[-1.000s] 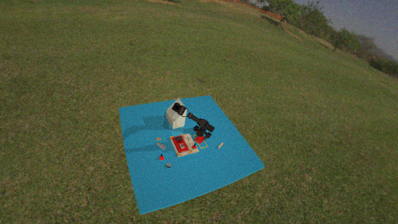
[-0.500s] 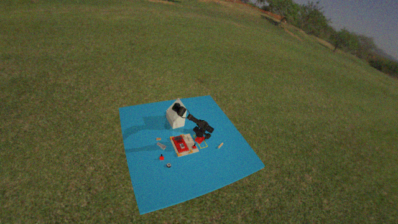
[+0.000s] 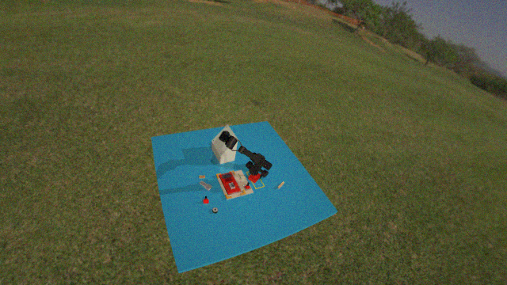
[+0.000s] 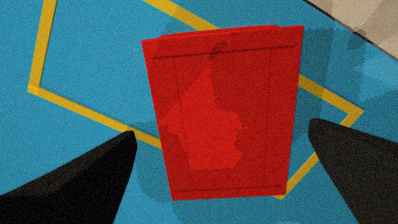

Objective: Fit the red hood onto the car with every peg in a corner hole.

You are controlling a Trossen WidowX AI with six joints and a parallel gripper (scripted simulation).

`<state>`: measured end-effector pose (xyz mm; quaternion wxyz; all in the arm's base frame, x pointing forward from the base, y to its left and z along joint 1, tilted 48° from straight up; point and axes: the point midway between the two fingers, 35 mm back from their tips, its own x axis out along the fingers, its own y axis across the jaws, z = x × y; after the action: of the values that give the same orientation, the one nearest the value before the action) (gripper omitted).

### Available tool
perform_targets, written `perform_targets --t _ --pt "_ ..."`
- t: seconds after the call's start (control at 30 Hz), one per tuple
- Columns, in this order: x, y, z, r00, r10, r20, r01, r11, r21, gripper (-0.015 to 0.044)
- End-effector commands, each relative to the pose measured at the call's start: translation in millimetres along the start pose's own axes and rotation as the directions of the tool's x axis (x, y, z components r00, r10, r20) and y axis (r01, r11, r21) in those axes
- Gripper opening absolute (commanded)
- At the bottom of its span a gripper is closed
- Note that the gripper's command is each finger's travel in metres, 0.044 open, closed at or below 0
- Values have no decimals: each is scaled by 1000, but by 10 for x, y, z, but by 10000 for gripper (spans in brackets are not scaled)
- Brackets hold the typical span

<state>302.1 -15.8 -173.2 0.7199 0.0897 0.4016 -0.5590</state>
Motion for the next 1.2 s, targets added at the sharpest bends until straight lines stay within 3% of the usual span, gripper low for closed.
perform_targets --t 0.0,1.17 --pt "33 -24 -3 1000 -5 2 5 1000 -7 440" --pt "203 -29 -1 1000 -6 3 6 1000 -7 440"
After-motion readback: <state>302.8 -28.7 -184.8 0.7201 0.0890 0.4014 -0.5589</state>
